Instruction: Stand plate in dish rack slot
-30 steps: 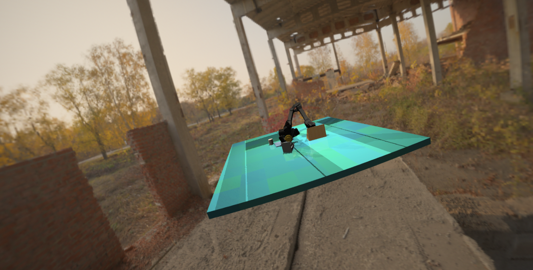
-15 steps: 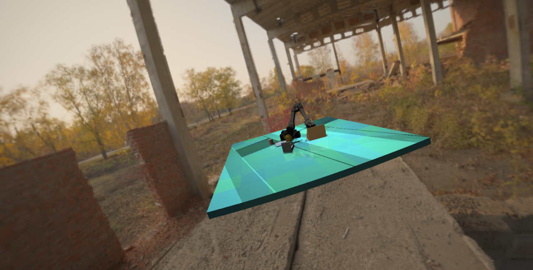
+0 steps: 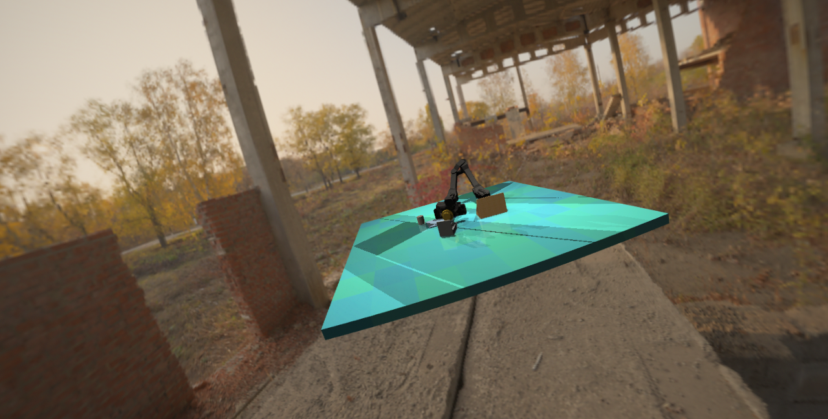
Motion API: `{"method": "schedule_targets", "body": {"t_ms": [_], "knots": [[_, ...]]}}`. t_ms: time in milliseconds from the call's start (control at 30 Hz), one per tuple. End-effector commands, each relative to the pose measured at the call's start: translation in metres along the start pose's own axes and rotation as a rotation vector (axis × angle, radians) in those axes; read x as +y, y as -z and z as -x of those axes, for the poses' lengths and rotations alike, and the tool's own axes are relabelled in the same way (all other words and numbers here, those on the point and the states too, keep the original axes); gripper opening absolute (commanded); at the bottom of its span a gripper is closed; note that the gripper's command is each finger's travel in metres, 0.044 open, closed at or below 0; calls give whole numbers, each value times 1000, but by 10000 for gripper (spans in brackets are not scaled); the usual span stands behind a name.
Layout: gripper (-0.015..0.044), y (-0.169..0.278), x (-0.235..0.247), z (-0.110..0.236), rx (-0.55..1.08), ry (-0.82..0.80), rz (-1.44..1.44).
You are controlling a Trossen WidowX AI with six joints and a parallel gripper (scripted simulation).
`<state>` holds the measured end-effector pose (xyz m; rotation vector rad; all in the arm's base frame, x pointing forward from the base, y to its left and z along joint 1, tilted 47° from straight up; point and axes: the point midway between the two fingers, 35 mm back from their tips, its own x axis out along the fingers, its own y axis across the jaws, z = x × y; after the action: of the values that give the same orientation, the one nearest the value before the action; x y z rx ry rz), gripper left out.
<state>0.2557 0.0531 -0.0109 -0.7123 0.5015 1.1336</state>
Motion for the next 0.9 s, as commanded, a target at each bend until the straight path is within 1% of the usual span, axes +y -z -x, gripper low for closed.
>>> {"method": "schedule_targets", "body": {"t_ms": [0, 233, 367, 467, 600, 867], "knots": [[0, 0, 2, -8, -1, -5, -1], [0, -1, 2, -14, -1, -4, 0], [0, -1, 3, -23, -2, -2, 2], [0, 1, 3, -24, -2, -2, 3], [0, 18, 4, -24, -2, 2, 6], [0, 15, 5, -24, 6, -2, -3]]}}
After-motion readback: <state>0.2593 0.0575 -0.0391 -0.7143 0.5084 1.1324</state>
